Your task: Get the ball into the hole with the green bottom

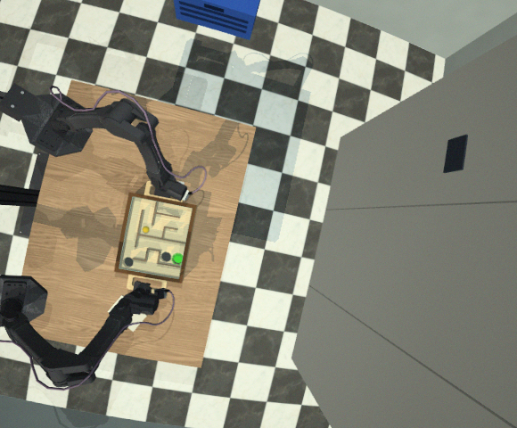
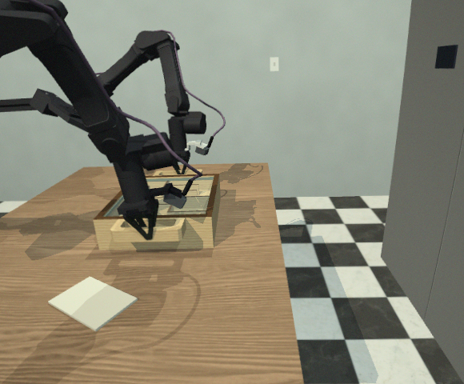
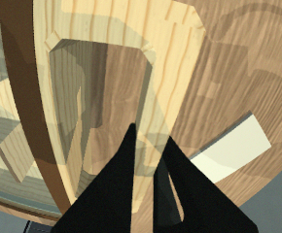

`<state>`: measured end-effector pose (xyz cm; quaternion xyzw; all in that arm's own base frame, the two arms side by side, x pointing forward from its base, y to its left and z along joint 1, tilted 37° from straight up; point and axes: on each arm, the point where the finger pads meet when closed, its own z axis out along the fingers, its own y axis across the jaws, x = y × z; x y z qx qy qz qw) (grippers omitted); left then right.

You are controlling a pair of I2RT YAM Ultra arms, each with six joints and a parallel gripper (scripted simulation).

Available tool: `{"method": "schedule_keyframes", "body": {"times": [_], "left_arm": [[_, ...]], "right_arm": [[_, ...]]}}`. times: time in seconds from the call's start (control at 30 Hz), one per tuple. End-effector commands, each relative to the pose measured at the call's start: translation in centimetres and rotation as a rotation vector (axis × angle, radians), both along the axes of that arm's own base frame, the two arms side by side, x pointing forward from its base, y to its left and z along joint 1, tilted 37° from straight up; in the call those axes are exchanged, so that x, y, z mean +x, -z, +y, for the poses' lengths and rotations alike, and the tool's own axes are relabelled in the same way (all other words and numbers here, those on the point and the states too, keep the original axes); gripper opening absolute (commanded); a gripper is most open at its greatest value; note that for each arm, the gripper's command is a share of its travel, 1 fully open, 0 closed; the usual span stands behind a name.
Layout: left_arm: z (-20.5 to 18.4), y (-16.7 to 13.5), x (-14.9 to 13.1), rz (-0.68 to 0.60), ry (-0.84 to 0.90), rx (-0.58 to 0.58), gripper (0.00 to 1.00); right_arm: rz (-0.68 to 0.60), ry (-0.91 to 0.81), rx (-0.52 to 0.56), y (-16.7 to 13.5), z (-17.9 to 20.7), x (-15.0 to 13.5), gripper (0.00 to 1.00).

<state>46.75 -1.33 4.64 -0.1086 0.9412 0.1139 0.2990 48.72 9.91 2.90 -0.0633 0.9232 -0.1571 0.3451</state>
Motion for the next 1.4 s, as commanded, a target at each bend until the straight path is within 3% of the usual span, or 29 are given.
{"method": "schedule_keyframes", "body": {"times": [0.0,0.63,0.87,1.03,1.37], "left_arm": [[0.7,0.9,-1.1,0.038,-0.013,-0.005,0.0],[1.0,1.5,-1.3,0.051,-0.022,0.007,0.0],[0.3,-0.2,-1.1,0.014,-0.01,0.005,0.0],[-0.7,-0.7,-1.1,0.01,0.008,0.005,0.0],[-1.1,-2.4,-0.6,-0.021,0.008,0.0,0.0]], "right_arm": [[-0.014,-0.008,0.005,-0.8,0.8,0.0,0.0],[-0.008,-0.001,0.001,-0.5,0.6,0.1,0.0],[-0.027,-0.002,0.008,-1.7,0.7,-0.1,0.0],[0.002,-0.001,-0.004,-1.0,0.4,-1.2,0.0],[-0.036,-0.004,0.009,-3.0,1.1,-0.4,0.0]]}}
